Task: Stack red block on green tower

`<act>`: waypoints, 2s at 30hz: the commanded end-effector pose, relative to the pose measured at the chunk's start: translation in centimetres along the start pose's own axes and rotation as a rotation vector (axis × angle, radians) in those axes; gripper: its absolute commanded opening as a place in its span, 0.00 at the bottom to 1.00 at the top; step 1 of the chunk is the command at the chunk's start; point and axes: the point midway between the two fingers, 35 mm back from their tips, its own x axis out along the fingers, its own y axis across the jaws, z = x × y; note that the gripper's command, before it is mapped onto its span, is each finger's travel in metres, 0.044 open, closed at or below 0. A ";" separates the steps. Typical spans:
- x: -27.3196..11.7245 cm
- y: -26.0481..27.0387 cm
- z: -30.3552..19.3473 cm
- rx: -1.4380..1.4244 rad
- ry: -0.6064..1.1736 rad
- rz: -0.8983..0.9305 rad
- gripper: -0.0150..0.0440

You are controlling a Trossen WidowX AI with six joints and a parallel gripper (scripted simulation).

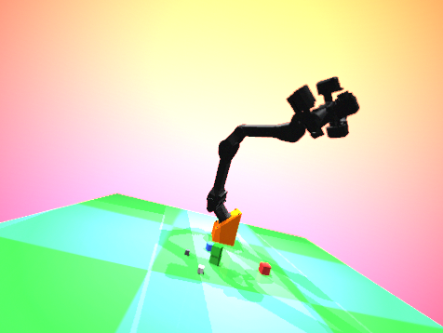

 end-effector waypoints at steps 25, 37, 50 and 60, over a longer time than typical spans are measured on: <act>-21.6 -27.9 3.6 0.271 -0.925 -1.186 1.00; -36.0 -30.6 -9.9 0.269 -0.474 -2.204 1.00; -37.0 -31.8 -10.3 0.265 -0.423 -2.254 1.00; -39.2 -34.0 -10.6 0.266 -0.423 -2.256 1.00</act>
